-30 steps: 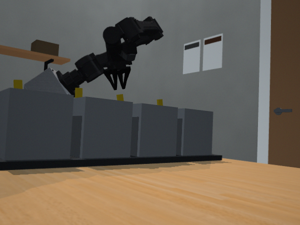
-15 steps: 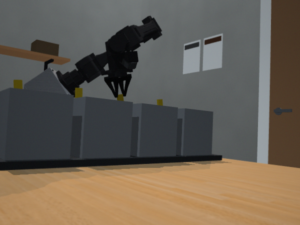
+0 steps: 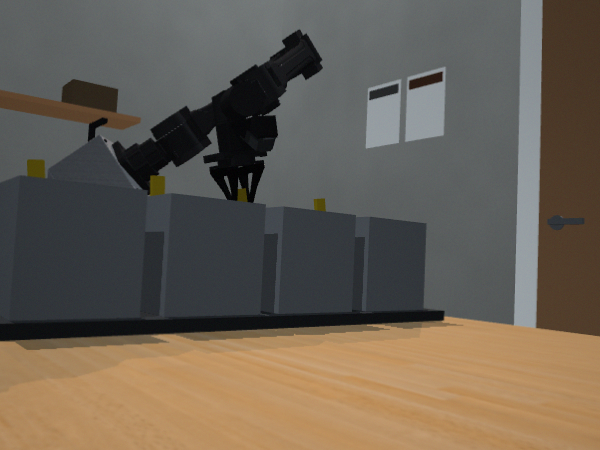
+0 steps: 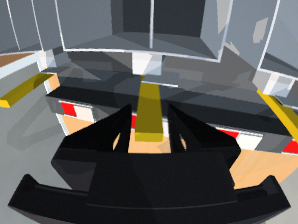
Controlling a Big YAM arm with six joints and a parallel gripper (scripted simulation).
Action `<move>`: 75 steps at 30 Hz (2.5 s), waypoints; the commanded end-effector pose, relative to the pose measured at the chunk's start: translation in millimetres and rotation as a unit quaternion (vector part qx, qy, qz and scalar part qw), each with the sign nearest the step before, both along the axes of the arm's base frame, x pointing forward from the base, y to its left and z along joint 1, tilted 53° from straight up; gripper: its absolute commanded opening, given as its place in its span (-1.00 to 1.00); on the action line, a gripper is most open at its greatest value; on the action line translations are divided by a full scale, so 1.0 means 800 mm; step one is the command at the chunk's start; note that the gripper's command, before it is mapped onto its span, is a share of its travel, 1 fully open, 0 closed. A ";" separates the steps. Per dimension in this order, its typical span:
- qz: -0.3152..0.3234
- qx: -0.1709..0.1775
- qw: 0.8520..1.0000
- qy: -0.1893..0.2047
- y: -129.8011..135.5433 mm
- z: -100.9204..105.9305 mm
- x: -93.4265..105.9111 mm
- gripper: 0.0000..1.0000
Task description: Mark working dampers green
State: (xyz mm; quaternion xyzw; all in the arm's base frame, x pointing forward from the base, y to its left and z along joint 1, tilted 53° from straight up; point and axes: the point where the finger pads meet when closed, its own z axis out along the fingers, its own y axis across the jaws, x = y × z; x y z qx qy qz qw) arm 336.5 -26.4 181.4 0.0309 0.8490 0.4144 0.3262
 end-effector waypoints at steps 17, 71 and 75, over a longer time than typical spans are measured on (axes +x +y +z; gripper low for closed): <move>-0.007 0.006 1.000 0.006 0.009 -0.003 0.002 -0.28; -0.006 0.004 1.000 0.003 0.008 -0.003 0.002 -0.66; -0.006 0.004 1.000 0.003 0.008 -0.003 0.002 -0.66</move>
